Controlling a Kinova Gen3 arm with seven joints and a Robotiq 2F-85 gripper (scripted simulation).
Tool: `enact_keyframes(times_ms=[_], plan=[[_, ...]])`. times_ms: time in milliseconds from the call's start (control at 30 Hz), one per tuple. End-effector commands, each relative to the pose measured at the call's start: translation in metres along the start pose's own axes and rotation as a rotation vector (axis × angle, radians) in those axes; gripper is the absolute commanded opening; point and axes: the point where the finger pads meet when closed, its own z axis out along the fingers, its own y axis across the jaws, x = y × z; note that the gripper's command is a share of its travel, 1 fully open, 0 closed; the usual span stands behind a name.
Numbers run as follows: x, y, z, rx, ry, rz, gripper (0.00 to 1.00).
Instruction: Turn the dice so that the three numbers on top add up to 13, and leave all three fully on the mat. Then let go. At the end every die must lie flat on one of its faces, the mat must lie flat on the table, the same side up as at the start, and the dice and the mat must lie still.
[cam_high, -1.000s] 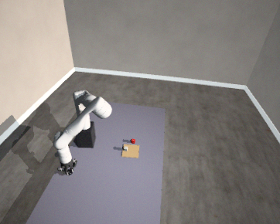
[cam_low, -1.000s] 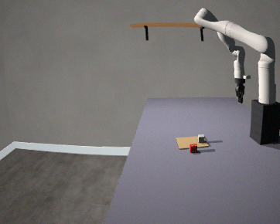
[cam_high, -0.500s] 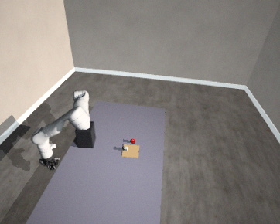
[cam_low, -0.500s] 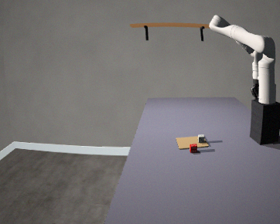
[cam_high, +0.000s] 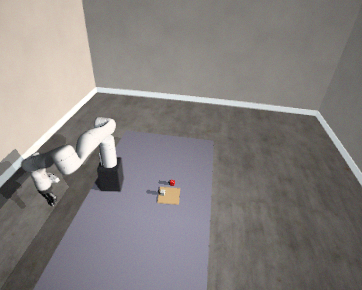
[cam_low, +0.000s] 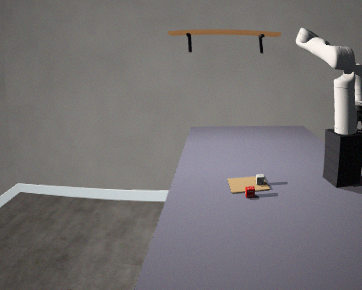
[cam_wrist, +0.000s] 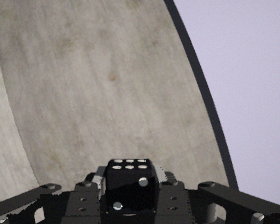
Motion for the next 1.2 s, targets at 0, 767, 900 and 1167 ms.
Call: enact_keyframes(times_ms=[0, 767, 900, 1167], plan=[[0.013, -0.037, 0.004, -0.006, 0.012, 0.123, 0.26], [0.168, -0.214, 0.013, -0.023, 0.035, 1.127, 0.26], [0.199, -0.231, 0.015, -0.026, 0.038, 1.274, 0.26], [0.264, -0.257, 0.018, -0.031, 0.046, 1.568, 0.26]])
